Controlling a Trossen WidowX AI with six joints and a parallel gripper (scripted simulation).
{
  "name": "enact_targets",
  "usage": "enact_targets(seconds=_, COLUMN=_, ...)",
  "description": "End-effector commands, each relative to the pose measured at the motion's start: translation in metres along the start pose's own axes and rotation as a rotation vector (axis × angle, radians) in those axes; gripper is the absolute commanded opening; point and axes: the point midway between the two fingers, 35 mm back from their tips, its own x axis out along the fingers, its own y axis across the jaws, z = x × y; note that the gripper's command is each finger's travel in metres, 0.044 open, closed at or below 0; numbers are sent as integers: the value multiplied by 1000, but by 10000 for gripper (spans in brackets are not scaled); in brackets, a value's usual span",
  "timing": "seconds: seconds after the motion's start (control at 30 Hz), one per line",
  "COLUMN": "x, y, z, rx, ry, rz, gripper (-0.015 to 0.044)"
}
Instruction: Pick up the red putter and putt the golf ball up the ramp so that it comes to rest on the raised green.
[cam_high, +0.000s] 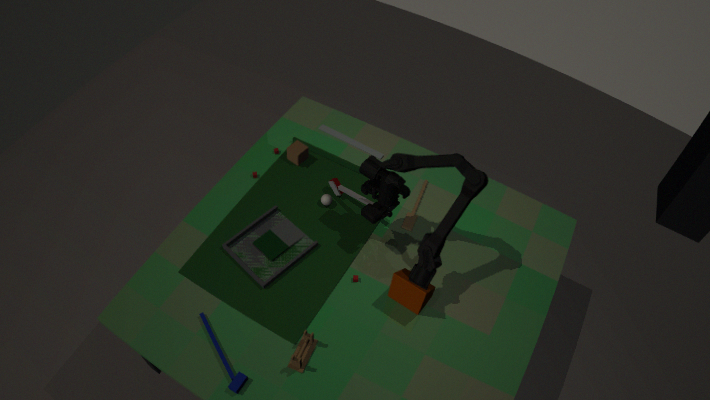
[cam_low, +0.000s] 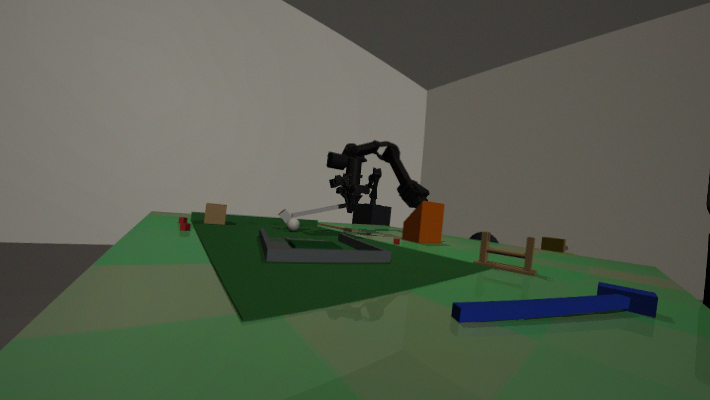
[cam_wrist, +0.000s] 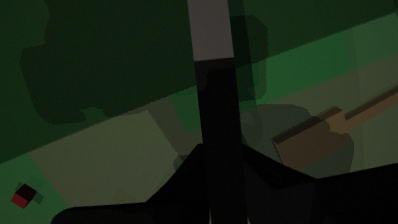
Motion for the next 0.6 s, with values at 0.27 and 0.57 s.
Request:
enact_targets(seconds=0.27, x=2, y=-27, z=2, rx=-2, ry=-9, rz=-4, gripper=0)
enact_targets(seconds=0.57, x=4, y=-27, z=0, rx=-8, ry=-2, rz=-1, gripper=0)
